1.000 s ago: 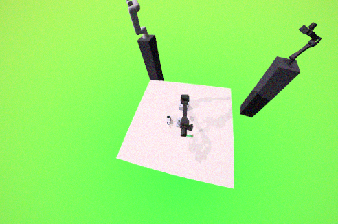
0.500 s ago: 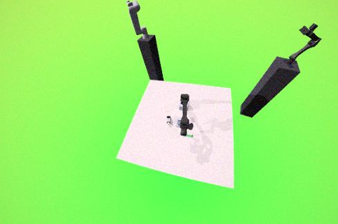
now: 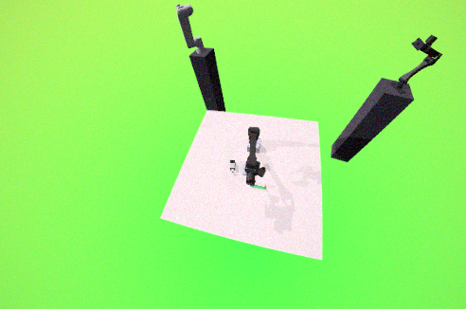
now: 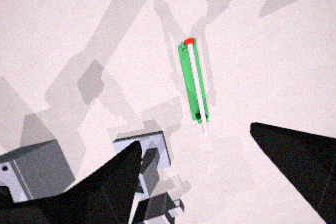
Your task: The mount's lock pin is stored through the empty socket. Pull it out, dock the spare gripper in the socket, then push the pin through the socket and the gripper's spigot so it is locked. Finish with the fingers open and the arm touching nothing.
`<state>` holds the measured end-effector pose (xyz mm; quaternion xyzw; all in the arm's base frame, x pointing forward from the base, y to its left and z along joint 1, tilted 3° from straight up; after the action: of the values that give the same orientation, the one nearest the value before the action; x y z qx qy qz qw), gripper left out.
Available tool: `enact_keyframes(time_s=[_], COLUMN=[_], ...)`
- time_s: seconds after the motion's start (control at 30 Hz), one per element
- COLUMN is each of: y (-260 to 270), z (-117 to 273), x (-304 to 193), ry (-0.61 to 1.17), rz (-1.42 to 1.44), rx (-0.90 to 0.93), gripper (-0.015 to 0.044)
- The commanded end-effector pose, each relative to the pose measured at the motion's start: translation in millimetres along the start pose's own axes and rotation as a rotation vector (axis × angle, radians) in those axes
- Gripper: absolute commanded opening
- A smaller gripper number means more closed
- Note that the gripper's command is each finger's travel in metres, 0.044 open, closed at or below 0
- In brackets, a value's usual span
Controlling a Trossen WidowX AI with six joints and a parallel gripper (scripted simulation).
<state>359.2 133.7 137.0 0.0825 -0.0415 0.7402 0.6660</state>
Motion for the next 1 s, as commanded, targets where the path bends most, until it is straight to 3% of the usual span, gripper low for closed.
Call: enact_keyframes(time_s=[0.0,0.5,0.73,0.97], y=[1.1,87.3,141.2,146.6], z=[0.1,-1.7,-8.6,-9.4], x=[-52.1,-212.9,-240.2,-241.1], ry=[-0.115,-0.630,-0.785,-0.804], rz=[-0.197,-0.858,-1.031,-1.037], rx=[-0.063,-0.537,-0.772,-0.801], gripper=[0.0440,0.0440,0.0440,0.0440])
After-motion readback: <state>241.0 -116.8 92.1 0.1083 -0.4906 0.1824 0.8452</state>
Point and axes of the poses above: the point midway between the two fingers, 35 mm back from their tips, its own z axis back along the fingers, its own y axis across the jaws, x = y × z, the point moved 2 cm from there along z, back along the fingers, and after that the axes turned 1 degree about z, right-handed, at the moved point
